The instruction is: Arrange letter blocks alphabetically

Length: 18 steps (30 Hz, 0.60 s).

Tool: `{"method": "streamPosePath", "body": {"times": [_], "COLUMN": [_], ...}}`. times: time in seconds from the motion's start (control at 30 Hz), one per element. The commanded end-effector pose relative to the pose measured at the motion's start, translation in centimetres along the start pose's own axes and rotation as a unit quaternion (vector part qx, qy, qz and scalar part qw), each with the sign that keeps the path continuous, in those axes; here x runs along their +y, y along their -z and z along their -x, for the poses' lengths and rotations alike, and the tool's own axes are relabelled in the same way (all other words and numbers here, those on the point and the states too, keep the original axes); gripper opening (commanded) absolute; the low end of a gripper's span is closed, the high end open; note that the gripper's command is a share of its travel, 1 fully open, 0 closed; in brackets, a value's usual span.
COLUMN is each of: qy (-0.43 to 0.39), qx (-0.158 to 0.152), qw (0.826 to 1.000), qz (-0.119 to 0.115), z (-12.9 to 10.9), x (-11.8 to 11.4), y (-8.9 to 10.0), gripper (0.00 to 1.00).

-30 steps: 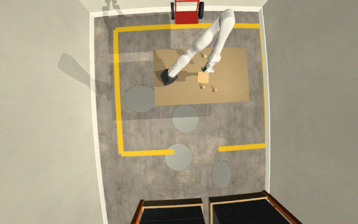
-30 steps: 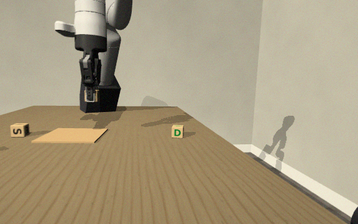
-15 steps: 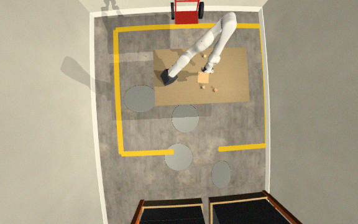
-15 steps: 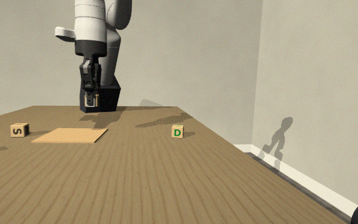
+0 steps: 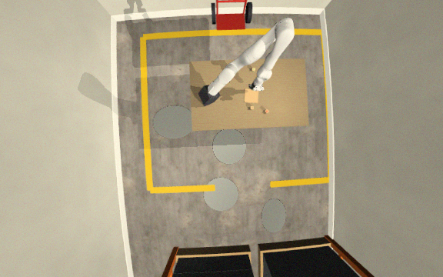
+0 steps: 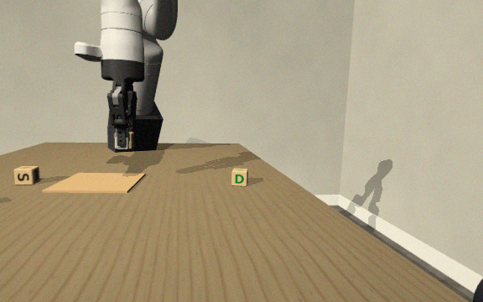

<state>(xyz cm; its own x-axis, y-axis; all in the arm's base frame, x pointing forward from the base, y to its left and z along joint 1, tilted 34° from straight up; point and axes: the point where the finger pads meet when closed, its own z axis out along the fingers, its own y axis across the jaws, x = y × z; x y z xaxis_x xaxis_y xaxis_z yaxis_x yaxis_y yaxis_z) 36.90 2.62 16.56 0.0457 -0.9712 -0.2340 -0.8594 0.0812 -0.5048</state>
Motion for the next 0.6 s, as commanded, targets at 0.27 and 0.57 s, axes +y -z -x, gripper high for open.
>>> {"method": "streamPosePath", "body": {"times": [0.27,0.57], "qy": [0.000,0.000], "qx": [-0.002,-0.001], "qw": [1.000,1.000], "qz": [0.003,0.003], "z": [0.08,0.07], "x": [0.17,0.18], "y": [-0.59,-1.23], "gripper": [0.26,0.26]}}
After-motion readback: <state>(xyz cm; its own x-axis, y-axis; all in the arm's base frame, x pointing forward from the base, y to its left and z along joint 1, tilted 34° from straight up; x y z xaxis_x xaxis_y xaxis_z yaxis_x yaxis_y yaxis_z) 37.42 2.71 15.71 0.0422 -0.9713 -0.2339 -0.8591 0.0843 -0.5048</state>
